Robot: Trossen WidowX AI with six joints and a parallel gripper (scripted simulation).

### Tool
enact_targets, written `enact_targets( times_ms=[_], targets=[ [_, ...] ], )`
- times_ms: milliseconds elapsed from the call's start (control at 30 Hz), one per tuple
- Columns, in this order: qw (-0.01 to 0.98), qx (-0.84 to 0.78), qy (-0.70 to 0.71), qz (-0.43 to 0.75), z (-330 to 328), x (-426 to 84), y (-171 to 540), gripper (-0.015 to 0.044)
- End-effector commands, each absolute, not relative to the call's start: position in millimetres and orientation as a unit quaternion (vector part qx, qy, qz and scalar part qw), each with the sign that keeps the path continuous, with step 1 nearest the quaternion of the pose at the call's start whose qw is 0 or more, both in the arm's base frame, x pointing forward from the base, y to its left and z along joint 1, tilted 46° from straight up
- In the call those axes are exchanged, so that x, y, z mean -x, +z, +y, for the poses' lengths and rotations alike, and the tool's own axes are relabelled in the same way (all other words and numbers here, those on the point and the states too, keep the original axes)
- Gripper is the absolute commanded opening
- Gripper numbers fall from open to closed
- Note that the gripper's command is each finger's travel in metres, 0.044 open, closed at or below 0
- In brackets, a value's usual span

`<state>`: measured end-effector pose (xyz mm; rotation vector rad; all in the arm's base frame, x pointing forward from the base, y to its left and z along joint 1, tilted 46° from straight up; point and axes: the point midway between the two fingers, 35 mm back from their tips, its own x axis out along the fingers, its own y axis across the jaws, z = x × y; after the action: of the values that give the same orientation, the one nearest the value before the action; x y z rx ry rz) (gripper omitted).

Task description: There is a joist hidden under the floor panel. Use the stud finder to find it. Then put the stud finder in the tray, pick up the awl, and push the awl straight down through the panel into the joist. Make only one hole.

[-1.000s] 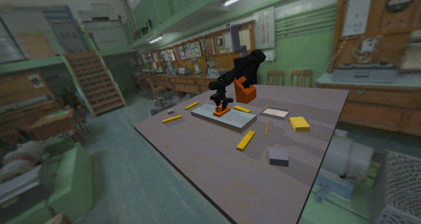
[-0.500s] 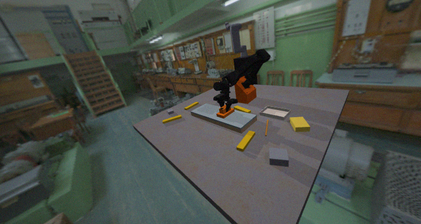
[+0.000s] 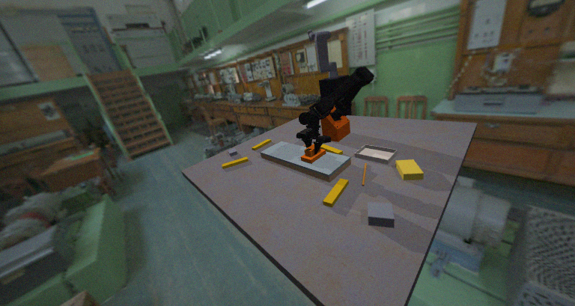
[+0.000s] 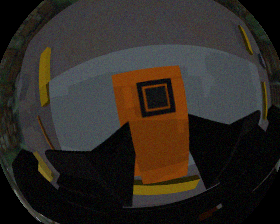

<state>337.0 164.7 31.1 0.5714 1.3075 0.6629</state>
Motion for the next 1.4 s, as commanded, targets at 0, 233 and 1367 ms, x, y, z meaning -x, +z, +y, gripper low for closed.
enact_targets(
  times_ms=[0, 233, 1367],
  targets=[
    [0.705, -0.257, 0.301, 0.588, 175, -335, 41, 0.0000],
    [0.705, -0.258, 0.301, 0.588, 188, -333, 54, 0.0000],
    [0.706, -0.258, 0.301, 0.587, 235, -325, 105, 0.0000]
  ],
)
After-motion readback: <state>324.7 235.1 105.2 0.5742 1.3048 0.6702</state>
